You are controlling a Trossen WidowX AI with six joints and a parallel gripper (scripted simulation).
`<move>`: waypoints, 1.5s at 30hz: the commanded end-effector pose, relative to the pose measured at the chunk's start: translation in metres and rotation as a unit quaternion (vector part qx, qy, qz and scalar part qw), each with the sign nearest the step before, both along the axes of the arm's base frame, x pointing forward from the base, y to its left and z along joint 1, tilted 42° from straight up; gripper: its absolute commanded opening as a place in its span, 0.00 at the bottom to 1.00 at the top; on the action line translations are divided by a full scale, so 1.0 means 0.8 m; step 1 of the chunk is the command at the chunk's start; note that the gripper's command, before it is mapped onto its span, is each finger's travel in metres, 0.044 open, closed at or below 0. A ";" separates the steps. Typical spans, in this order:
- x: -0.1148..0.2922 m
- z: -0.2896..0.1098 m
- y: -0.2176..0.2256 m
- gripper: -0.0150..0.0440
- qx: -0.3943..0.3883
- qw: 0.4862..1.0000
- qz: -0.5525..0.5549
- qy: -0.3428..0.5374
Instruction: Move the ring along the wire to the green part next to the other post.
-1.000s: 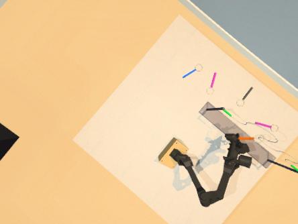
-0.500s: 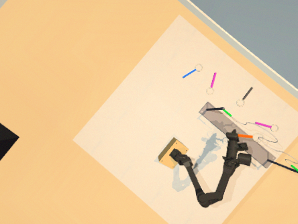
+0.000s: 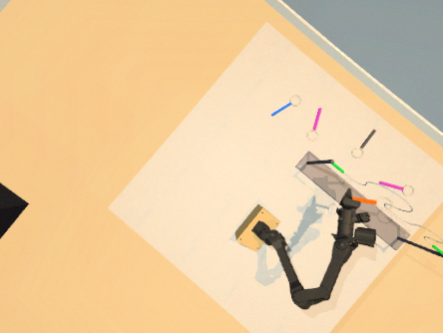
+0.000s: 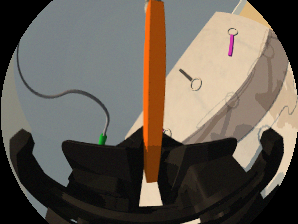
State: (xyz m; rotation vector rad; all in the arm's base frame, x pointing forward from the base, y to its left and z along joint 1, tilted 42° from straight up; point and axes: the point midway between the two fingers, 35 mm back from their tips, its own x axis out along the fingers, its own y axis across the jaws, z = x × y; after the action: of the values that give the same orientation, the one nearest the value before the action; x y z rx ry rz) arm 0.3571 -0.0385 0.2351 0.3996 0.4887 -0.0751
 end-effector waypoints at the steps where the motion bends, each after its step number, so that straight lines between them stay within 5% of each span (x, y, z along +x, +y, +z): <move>1: 0.001 0.011 0.018 0.00 0.045 0.999 0.005 -0.006; 45: 0.004 0.100 0.099 0.00 0.349 0.937 0.013 -0.026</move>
State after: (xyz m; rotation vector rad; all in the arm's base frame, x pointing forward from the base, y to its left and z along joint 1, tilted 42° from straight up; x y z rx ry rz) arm 0.3603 0.0351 0.3050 1.0513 0.4653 0.1159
